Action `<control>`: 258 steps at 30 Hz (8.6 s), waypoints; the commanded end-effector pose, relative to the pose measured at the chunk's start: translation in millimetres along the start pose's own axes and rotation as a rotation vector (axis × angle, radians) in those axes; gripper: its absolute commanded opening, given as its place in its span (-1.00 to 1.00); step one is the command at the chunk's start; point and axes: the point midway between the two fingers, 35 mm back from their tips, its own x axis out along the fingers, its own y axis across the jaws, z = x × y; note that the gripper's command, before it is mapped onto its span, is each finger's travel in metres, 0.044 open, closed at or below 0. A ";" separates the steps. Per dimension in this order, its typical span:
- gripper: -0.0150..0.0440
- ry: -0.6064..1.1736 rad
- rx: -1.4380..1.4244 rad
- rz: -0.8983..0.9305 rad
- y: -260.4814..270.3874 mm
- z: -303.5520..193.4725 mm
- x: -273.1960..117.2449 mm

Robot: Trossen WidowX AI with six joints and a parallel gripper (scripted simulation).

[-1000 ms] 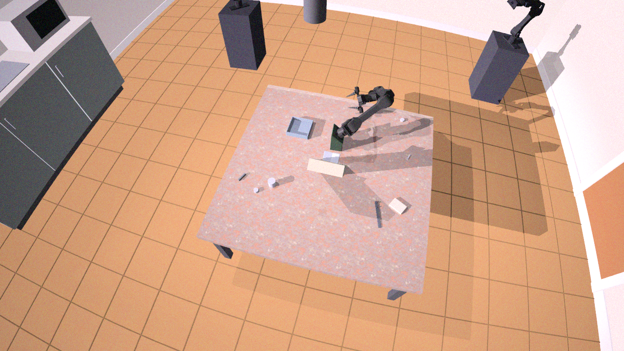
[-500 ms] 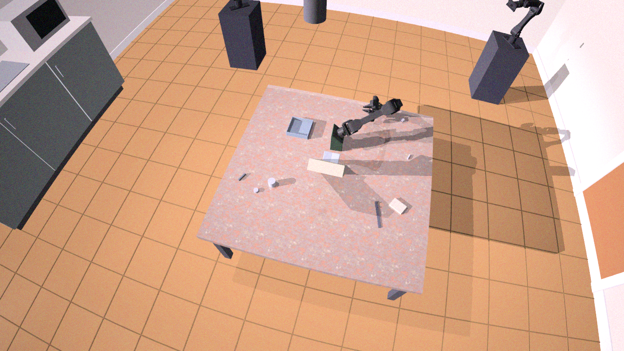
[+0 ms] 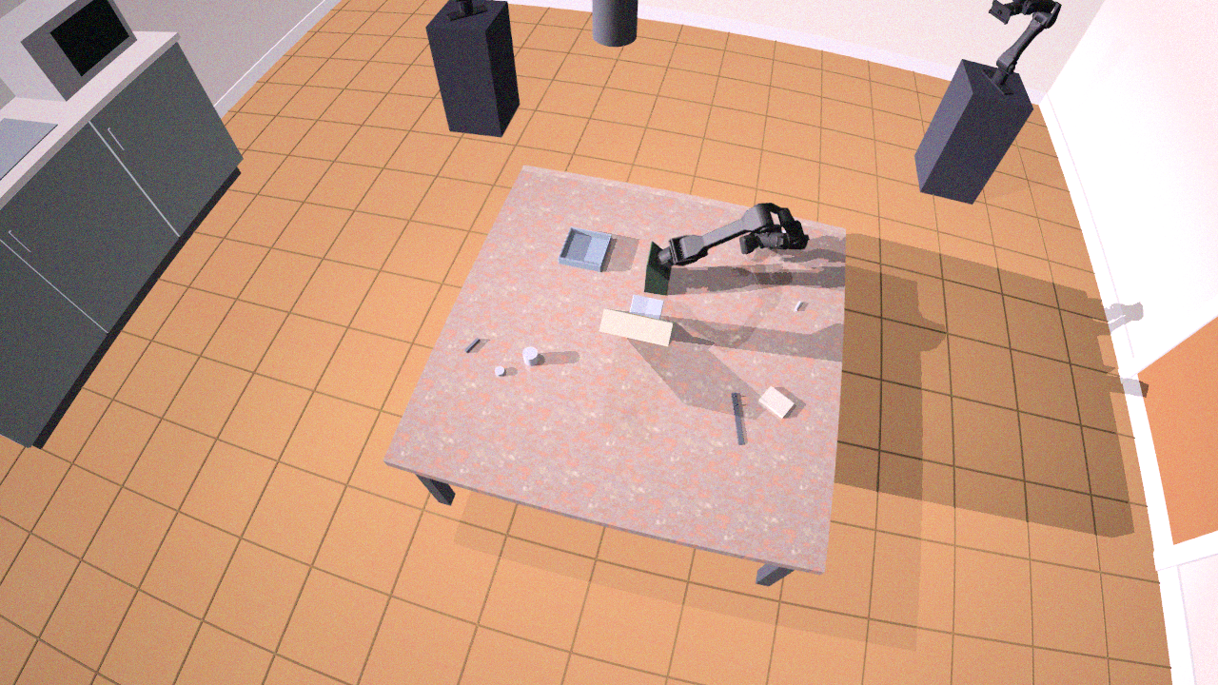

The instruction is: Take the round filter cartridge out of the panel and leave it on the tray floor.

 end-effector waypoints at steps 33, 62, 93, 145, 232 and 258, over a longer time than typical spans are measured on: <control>-0.18 0.347 1.850 -1.226 255.2 -212.6 -327.1; -0.18 -0.553 2.550 -3.105 573.3 13.1 -366.4; -0.18 -2.718 1.399 -3.369 619.4 68.8 -281.9; -0.18 -2.715 1.388 -3.368 641.4 28.9 -283.0; -0.18 -2.715 1.388 -3.368 645.1 23.2 -284.7; -0.18 -2.715 1.388 -3.368 645.1 23.2 -284.7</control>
